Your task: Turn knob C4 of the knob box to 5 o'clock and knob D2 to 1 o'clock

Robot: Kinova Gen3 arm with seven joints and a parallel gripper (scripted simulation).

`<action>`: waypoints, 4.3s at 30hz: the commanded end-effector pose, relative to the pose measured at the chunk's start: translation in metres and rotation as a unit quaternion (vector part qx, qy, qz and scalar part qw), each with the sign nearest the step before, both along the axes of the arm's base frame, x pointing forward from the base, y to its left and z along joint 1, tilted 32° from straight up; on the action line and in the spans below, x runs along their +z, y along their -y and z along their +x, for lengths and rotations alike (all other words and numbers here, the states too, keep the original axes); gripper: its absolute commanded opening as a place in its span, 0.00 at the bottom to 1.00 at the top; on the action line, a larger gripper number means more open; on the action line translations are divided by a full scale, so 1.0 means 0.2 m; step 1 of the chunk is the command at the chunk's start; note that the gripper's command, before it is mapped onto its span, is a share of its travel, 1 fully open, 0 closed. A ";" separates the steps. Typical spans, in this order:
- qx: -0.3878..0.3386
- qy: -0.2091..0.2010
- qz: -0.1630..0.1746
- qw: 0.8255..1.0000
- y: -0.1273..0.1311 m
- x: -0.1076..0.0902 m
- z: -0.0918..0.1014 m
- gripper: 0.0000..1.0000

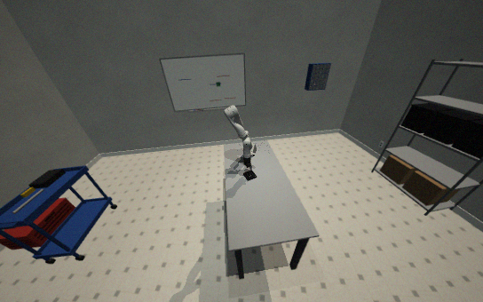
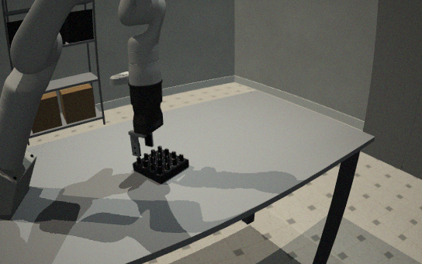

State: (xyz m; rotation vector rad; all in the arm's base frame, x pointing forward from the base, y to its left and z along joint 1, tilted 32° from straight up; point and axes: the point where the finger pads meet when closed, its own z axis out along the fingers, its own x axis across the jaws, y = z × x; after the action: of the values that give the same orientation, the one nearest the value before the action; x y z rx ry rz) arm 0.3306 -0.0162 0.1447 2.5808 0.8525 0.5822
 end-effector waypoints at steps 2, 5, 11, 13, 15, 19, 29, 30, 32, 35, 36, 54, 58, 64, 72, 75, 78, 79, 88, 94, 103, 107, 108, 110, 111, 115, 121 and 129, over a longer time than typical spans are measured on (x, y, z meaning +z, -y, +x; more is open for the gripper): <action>0.000 0.001 0.000 1.000 0.00 0.00 0.00 1.00; 0.000 0.001 0.000 1.000 0.00 0.01 0.00 1.00; 0.000 0.001 0.000 1.000 0.00 0.01 -0.01 1.00; 0.000 0.001 0.000 1.000 0.00 0.02 -0.01 1.00; 0.000 0.001 0.000 1.000 0.00 0.02 -0.01 1.00; 0.000 0.001 0.000 1.000 -0.01 0.03 -0.01 1.00; 0.000 0.000 0.000 1.000 -0.01 0.05 -0.03 1.00; 0.000 0.000 0.000 1.000 -0.01 0.05 -0.03 1.00; 0.000 0.001 0.000 1.000 -0.01 0.06 -0.03 1.00; 0.000 0.000 0.000 1.000 -0.02 0.07 -0.04 1.00; 0.000 0.000 0.000 1.000 -0.02 0.07 -0.04 1.00; 0.000 0.000 0.000 1.000 -0.02 0.10 -0.06 1.00; 0.000 0.000 0.000 1.000 -0.03 0.11 -0.06 1.00; 0.000 0.001 0.000 1.000 -0.03 0.13 -0.07 1.00; 0.000 0.001 0.000 1.000 -0.04 0.16 -0.09 1.00; 0.000 0.001 0.000 1.000 -0.04 0.17 -0.09 1.00; 0.000 0.001 0.000 1.000 -0.04 0.19 -0.10 1.00; 0.000 0.001 0.000 1.000 -0.05 0.19 -0.11 1.00; 0.000 0.001 0.000 1.000 -0.06 0.24 -0.13 1.00; 0.000 0.001 0.000 1.000 -0.07 0.29 -0.16 1.00; 0.000 0.001 0.000 1.000 -0.09 0.38 -0.21 1.00; 0.000 0.001 0.000 1.000 -0.10 0.40 -0.22 1.00; 0.000 0.001 0.000 1.000 -0.10 0.41 -0.23 1.00; 0.000 0.001 0.000 1.000 -0.10 0.42 -0.24 1.00; 0.000 0.001 0.000 1.000 -0.10 0.43 -0.24 1.00; 0.000 0.001 0.000 1.000 -0.11 0.45 -0.25 1.00; 0.000 0.001 0.000 1.000 -0.11 0.47 -0.27 1.00; 0.000 0.001 0.000 1.000 -0.12 0.49 -0.27 1.00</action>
State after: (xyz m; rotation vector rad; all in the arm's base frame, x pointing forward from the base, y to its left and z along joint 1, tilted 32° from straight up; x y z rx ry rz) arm 0.2755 0.0064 0.2399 2.5832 0.8511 0.5782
